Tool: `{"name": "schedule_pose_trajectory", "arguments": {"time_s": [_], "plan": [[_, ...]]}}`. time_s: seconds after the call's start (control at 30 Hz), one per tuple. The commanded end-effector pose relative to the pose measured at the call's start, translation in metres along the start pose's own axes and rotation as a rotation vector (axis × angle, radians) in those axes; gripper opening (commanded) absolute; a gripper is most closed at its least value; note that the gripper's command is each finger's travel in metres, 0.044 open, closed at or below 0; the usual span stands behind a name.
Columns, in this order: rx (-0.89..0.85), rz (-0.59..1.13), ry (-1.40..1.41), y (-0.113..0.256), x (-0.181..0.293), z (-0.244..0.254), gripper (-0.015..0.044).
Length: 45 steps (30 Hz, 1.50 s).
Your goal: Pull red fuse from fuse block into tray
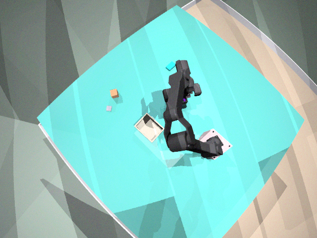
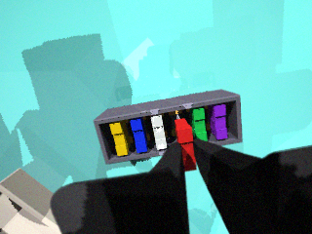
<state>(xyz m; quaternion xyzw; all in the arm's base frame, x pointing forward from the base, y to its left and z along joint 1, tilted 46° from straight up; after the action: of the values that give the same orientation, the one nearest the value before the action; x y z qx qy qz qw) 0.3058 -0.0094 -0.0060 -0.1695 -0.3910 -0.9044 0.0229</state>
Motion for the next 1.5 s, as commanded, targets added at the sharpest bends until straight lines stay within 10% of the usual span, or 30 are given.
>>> {"name": "schedule_pose_trajectory", "arguments": {"time_s": [0.0,0.53,1.47], "plan": [[0.004,-0.004,0.006,0.005,0.0,0.0,0.0],[0.006,-0.005,0.005,0.024,0.0,0.005,0.0],[-0.004,0.0,0.005,0.023,0.085,0.202,0.0]]}}
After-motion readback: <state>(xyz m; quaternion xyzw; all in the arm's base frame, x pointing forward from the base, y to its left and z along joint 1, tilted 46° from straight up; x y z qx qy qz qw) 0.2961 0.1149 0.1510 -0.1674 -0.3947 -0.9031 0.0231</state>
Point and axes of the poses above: the point midway between the two fingers, 35 mm back from their tips, its own y axis back along the fingers, its own z axis across the jaws, x = y × z, the point moved 5 cm from there along y, back along the fingers, and after that the axes turned 7 degrees about y, right-handed, at the moved point
